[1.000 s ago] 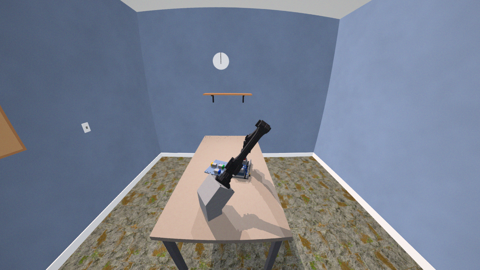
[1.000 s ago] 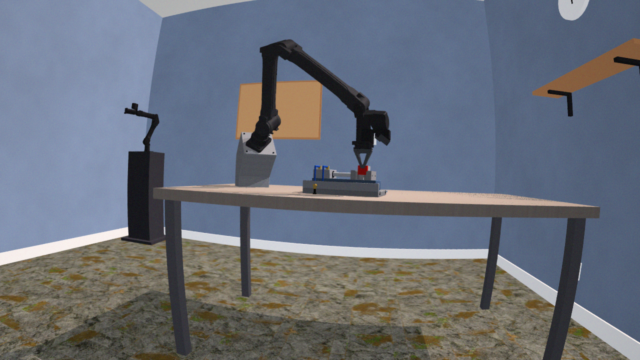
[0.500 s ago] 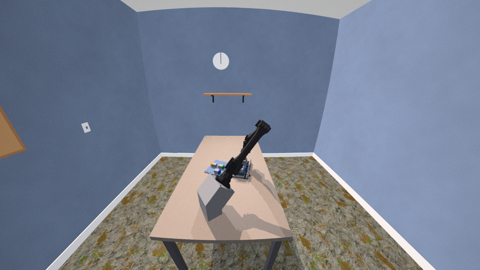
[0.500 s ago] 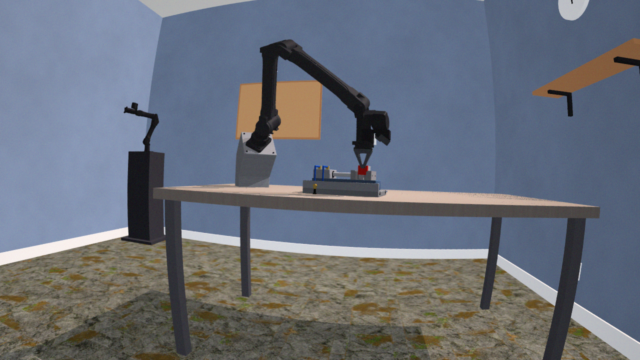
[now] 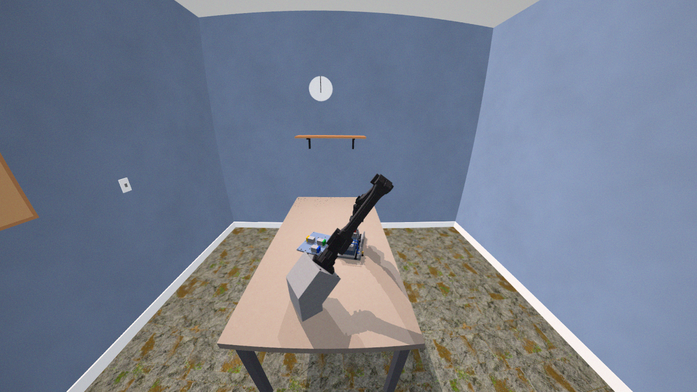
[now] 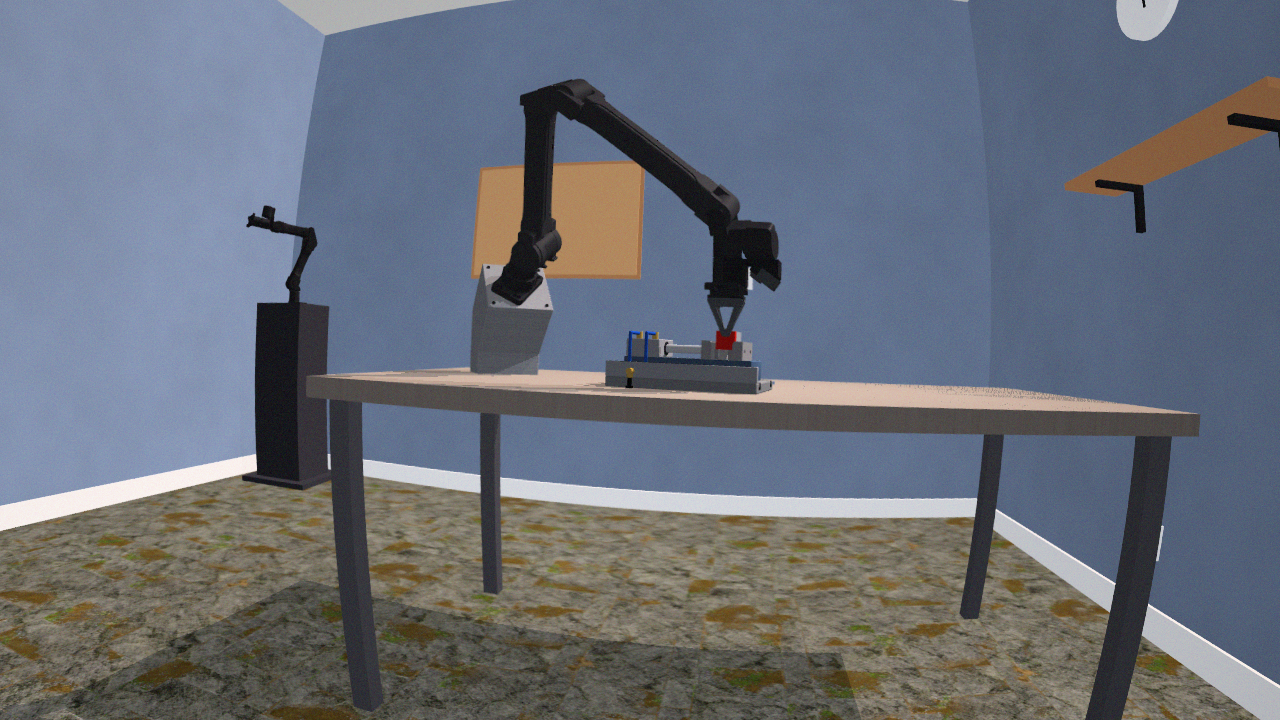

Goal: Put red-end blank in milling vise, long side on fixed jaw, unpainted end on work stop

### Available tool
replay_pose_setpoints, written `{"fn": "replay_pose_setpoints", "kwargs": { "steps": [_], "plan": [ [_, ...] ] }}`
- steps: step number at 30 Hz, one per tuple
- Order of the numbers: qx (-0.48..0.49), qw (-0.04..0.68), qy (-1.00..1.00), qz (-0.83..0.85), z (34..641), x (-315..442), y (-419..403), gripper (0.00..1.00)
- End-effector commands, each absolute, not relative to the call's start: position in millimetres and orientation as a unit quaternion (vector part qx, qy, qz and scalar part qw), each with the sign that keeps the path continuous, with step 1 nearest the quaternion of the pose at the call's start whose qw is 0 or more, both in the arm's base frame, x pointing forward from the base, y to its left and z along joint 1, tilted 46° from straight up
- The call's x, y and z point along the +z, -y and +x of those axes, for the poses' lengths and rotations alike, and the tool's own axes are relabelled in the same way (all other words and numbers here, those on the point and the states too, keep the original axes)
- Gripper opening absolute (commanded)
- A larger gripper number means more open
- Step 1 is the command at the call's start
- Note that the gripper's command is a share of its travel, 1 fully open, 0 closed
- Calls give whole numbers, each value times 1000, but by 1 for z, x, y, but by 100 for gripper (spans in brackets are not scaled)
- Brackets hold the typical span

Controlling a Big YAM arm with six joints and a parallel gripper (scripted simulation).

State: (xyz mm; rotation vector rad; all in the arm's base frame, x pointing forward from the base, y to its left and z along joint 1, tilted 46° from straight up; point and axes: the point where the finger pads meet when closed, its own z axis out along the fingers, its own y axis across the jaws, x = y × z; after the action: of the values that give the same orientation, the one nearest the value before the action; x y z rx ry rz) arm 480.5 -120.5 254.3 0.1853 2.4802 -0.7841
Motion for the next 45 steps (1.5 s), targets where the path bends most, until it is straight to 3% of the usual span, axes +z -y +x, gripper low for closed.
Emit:
{"fn": "replay_pose_setpoints", "kwargs": {
  "steps": [1,45],
  "plan": [
    [-284,266,-919,61,484,245,107,0],
    [-290,267,-916,67,470,266,134,0]
  ]
}}
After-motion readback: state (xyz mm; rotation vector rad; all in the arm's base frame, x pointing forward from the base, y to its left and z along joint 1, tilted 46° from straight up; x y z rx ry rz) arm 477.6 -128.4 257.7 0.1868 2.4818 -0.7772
